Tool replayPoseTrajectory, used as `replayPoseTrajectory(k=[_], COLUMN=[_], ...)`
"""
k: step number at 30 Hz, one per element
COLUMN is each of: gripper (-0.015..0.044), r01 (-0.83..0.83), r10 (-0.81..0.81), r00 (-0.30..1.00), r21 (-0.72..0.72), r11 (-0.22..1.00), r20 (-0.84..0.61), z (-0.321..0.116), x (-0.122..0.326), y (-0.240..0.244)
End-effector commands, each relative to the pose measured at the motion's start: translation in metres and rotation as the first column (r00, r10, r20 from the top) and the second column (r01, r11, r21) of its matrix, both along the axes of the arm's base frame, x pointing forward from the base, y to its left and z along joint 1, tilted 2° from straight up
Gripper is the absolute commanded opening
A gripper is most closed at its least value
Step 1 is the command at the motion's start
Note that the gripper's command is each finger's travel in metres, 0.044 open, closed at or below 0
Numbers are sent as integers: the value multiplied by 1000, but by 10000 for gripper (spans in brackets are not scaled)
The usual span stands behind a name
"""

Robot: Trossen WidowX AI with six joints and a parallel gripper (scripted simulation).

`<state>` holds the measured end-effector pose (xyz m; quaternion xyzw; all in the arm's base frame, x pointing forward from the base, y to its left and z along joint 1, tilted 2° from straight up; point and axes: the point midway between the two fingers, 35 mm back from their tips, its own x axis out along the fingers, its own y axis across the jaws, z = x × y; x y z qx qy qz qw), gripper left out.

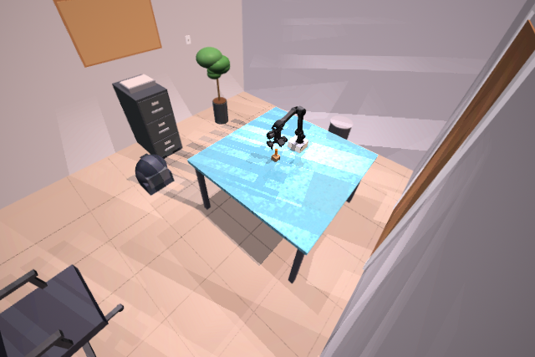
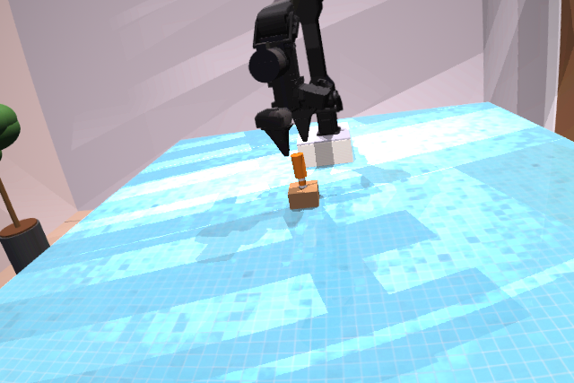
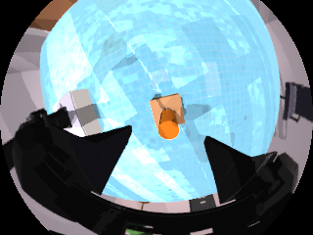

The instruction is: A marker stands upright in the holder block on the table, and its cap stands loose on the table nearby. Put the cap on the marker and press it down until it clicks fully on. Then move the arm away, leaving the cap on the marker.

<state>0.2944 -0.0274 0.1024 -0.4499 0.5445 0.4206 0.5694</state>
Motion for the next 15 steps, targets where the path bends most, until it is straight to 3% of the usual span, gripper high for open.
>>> replayPoseTrajectory(k=[1,4,5,9,15], gripper=[440,440,414,309,151], r01=[0,0,17,340,809], r10=[0,0,-17,-341,-810], r00=[1000,1000,1000,940,586], r21=[-1,-1,0,22,58], r11=[1000,1000,1000,940,585], r20=[11,11,11,11,-7], z=[27,27,26,24,19], x=[-3,-3,-3,-3,-2], y=[0,0,0,0,-1])
